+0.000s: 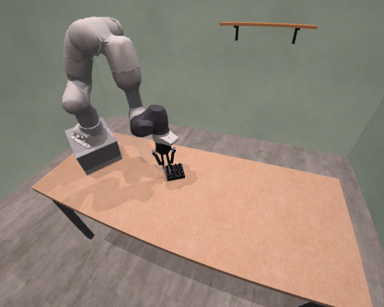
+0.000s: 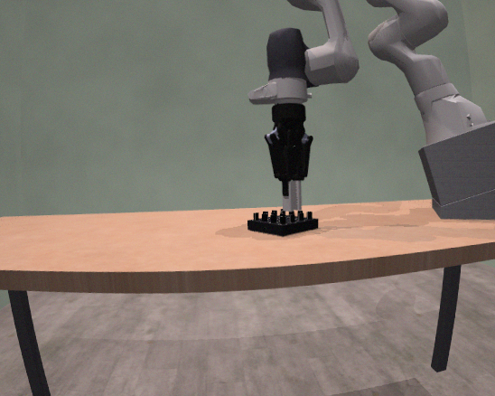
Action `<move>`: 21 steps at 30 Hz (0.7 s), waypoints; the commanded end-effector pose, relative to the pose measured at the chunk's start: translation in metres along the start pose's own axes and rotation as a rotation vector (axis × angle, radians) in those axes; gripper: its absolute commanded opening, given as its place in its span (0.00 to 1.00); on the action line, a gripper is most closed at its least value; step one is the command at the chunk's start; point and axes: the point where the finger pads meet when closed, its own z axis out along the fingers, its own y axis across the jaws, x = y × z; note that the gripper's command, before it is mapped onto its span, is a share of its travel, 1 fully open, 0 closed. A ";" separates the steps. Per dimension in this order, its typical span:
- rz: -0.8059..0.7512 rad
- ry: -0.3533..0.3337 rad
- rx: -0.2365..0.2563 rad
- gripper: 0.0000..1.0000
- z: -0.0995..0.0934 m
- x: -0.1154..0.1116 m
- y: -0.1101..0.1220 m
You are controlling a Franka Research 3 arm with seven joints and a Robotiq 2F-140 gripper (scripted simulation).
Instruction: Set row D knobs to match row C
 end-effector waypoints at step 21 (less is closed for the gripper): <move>0.002 0.000 0.005 0.12 0.007 0.000 -0.002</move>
